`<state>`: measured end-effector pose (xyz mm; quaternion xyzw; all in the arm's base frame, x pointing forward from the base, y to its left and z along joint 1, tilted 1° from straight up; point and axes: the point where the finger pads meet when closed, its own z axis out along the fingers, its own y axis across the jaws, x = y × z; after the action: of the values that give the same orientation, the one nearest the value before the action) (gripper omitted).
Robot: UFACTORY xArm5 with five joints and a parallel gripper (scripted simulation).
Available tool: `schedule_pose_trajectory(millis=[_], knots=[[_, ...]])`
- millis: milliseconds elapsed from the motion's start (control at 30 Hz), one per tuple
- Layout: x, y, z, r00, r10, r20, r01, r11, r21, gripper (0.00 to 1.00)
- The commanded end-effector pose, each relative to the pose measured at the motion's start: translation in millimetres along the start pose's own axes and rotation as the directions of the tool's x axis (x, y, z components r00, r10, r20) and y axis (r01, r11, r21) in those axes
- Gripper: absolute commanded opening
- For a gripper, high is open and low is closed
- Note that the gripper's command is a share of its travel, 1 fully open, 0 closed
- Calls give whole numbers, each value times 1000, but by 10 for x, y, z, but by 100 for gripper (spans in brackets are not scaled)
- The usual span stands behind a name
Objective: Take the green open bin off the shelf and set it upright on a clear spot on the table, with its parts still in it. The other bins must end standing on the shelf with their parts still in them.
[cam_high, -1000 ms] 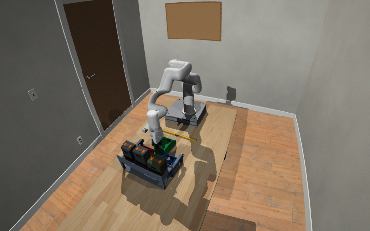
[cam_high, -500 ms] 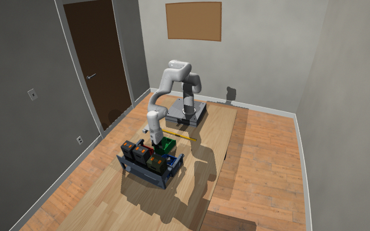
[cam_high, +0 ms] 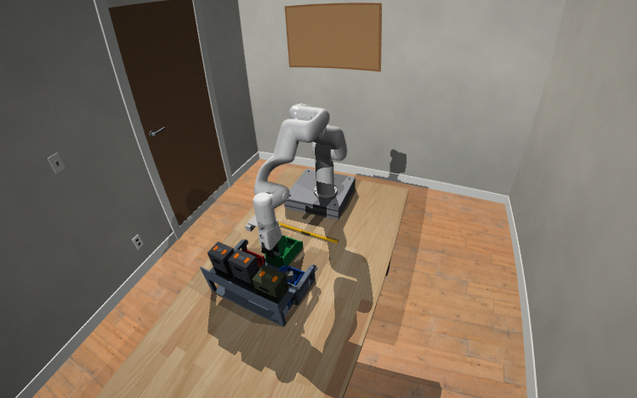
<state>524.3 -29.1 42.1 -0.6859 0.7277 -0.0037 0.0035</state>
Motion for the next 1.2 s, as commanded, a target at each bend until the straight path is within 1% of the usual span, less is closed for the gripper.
schedule_pose_trajectory(millis=[0,1167], knots=[[0,-13,13,1000,0,4,0,1000,4,34],[-1,-13,189,1000,0,4,0,1000,4,34]])
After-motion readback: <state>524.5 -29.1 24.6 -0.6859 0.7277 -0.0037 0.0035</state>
